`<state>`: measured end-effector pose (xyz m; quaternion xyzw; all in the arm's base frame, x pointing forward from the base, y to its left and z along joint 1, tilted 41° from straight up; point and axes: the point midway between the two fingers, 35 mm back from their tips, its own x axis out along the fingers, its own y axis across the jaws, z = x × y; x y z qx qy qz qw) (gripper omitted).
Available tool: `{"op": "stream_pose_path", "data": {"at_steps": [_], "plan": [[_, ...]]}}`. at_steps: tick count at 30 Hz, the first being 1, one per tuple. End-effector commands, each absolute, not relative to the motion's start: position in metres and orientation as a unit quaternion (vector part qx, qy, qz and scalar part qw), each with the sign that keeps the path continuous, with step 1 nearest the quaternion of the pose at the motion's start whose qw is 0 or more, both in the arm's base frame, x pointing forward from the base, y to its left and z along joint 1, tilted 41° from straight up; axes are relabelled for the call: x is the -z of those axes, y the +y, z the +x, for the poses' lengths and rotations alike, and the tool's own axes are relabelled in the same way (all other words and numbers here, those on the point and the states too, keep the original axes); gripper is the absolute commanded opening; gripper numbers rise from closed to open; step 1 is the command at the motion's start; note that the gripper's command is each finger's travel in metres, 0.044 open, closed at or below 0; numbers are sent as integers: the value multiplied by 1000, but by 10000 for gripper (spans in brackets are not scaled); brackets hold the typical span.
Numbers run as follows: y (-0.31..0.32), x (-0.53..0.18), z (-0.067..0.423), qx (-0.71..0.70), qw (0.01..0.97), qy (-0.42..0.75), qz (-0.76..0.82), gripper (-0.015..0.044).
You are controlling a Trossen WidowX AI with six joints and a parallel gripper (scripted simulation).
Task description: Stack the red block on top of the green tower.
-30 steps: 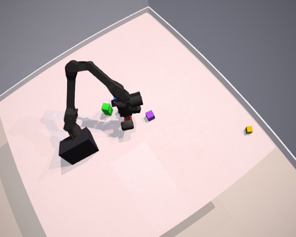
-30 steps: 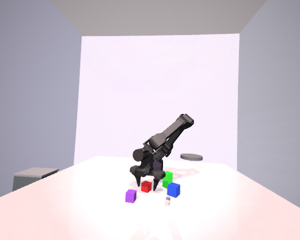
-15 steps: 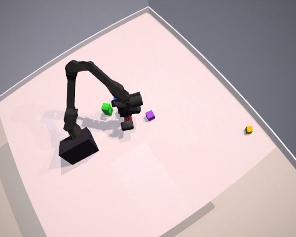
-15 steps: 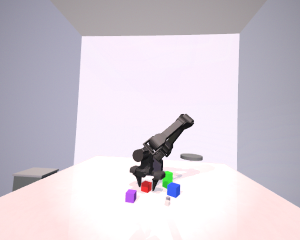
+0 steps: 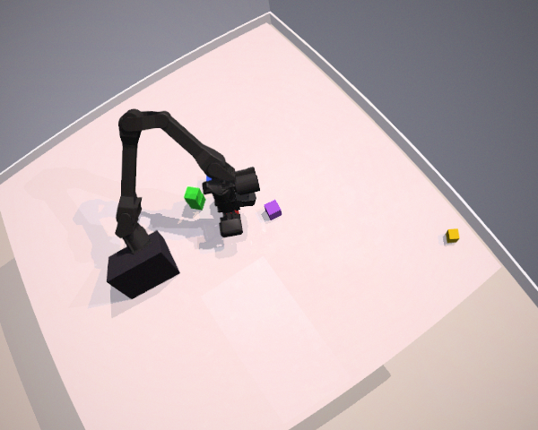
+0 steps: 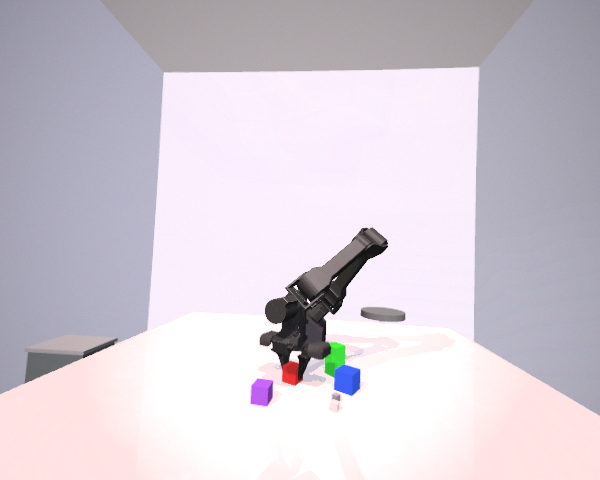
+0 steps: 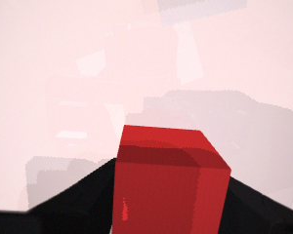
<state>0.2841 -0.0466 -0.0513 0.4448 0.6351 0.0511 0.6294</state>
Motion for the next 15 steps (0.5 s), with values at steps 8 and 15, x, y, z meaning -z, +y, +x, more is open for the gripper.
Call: {"op": "stream_pose_path", "data": {"at_steps": [8, 15], "plan": [[-72, 22, 277, -51, 630, 634, 446, 0], [-97, -7, 270, -50, 630, 635, 445, 0]]}}
